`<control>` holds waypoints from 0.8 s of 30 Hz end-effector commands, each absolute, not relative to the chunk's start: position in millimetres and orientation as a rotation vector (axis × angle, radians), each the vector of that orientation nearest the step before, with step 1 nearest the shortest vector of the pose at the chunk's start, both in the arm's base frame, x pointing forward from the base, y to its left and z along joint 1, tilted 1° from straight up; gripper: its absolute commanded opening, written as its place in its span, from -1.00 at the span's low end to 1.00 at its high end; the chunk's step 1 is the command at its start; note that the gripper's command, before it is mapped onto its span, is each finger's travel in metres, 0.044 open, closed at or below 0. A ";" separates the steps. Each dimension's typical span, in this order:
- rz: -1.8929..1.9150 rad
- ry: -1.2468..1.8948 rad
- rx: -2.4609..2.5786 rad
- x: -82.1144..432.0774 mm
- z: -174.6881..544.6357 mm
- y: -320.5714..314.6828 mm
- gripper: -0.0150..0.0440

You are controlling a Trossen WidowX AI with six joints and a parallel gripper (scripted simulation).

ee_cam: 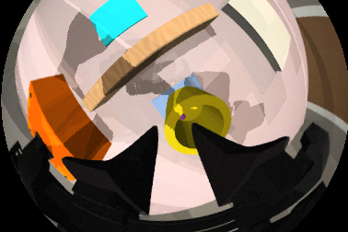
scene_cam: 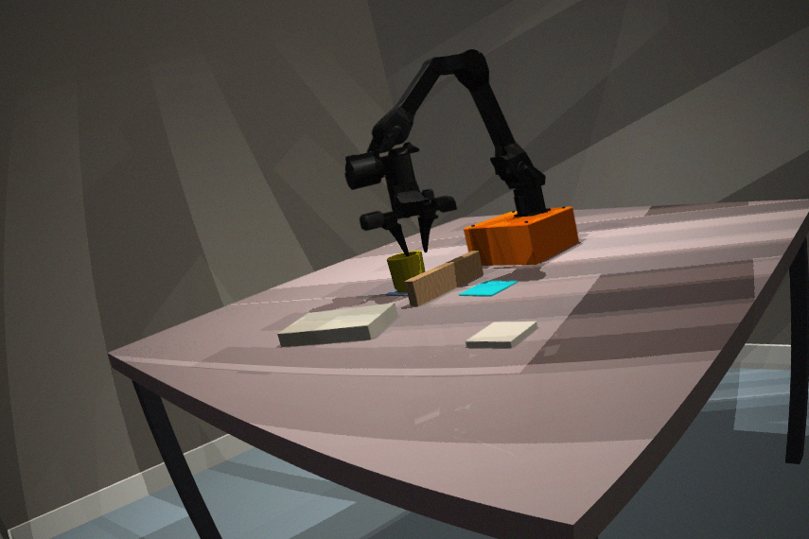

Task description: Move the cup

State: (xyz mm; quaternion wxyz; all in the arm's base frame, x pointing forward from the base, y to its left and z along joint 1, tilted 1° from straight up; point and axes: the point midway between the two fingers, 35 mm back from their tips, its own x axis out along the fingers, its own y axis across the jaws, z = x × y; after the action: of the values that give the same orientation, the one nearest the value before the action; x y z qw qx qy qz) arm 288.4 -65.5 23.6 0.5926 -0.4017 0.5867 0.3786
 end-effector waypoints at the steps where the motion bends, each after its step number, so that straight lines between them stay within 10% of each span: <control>1: 0.896 1.370 -0.930 286.2 14.0 -64.9 0.07; 24: 0.896 1.371 -0.930 283.8 -10.5 -65.6 0.07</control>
State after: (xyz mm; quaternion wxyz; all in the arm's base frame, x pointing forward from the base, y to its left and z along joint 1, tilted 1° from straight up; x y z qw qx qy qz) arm 284.7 -66.1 -8.0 0.5906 -0.3997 0.5887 0.3806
